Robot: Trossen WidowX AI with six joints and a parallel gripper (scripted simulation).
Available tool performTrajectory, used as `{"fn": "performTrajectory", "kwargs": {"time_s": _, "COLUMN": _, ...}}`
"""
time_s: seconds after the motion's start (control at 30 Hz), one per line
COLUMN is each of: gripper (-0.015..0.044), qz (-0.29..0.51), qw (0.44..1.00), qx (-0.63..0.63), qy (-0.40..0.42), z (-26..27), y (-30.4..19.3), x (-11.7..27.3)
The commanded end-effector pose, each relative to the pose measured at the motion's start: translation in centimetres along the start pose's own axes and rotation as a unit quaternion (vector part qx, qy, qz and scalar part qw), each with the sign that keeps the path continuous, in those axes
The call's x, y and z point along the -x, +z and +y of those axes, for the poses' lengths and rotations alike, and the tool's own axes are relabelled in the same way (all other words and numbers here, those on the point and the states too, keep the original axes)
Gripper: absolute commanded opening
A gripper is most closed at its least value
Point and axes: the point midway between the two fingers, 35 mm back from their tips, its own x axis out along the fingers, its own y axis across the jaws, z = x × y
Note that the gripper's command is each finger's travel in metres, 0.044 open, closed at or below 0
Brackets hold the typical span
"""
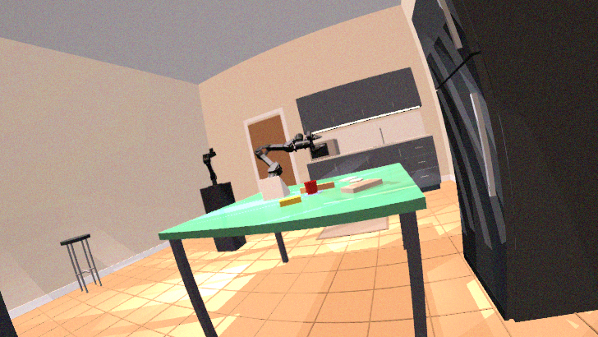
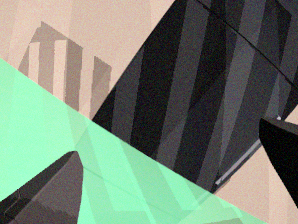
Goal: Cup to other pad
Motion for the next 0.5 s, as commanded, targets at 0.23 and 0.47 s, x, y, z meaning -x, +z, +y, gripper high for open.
{"fn": "performTrajectory", "kwargs": {"time_s": 0.23, "gripper": 0.0190, "qz": 0.229, "qw": 0.958, "qx": 0.168, "qy": 0.031, "z": -3.9, "y": -10.2, "x": -4.1}}
{"fn": "performTrajectory", "kwargs": {"time_s": 0.47, "gripper": 0.0148, "qz": 0.413, "qw": 0.865, "qx": 0.239, "qy": 0.155, "z": -7.9, "y": -20.4, "x": -3.8}}
